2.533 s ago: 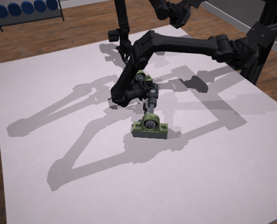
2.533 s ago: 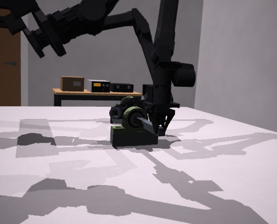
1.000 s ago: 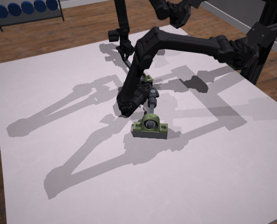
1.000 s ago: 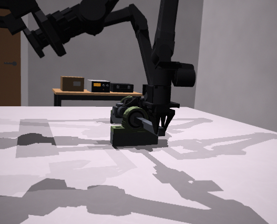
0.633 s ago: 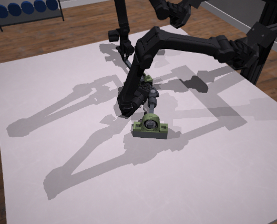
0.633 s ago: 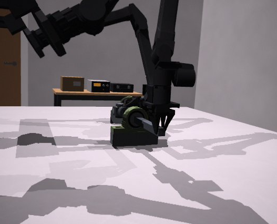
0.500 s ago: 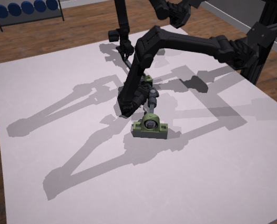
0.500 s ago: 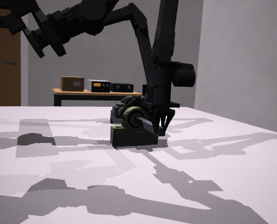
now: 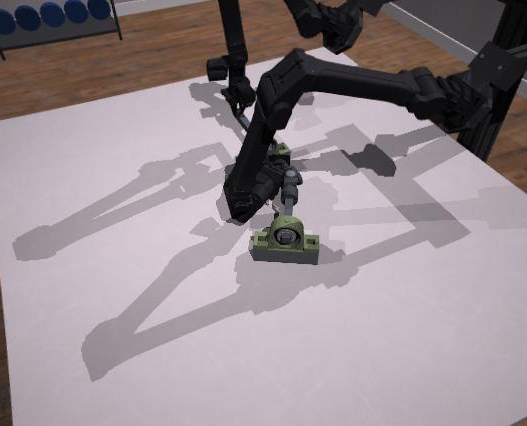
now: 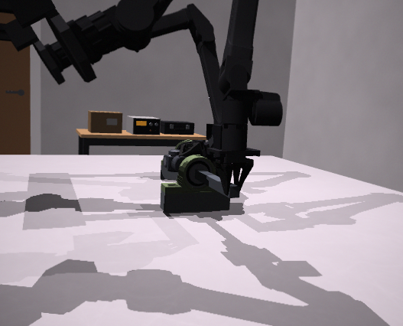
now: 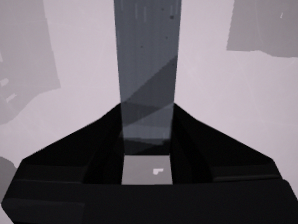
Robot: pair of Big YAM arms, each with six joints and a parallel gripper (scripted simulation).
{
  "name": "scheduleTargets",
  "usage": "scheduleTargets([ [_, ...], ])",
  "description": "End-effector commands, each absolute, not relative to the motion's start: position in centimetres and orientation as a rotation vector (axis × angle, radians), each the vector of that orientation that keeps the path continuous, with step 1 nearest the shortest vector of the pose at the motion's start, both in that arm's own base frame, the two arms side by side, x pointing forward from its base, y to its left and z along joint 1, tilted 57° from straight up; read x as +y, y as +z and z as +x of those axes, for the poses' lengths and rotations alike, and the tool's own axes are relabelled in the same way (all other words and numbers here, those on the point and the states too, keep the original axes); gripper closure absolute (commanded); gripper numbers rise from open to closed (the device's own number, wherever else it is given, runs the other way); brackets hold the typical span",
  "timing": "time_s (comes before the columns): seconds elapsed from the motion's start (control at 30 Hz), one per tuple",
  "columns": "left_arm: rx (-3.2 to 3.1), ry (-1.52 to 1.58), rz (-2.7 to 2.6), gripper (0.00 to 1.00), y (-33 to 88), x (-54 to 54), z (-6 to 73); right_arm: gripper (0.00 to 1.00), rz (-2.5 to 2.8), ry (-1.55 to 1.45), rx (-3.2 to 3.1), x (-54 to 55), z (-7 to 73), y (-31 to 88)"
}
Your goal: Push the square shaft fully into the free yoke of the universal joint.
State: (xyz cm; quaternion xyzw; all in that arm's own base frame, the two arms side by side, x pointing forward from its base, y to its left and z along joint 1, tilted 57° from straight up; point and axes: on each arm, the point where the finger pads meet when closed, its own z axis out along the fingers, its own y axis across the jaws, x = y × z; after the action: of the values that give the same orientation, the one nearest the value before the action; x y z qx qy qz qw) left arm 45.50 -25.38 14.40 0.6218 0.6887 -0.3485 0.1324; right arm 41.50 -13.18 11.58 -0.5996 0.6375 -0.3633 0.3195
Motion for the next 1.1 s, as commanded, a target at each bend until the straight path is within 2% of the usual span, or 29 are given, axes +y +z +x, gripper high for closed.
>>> scheduleTargets([
  [0.0, 1.973, -0.981, 1.805, 0.53, 15.3, -24.8, 46.0, 0.81, -1.566, -0.941, 1.631, -11.0, 41.8, 12.3],
  [1.07, 1.983, -0.998, 1.809, 0.53, 14.9, -25.4, 45.6, 0.81, -1.568, -0.932, 1.636, -8.2, 41.9, 12.0],
])
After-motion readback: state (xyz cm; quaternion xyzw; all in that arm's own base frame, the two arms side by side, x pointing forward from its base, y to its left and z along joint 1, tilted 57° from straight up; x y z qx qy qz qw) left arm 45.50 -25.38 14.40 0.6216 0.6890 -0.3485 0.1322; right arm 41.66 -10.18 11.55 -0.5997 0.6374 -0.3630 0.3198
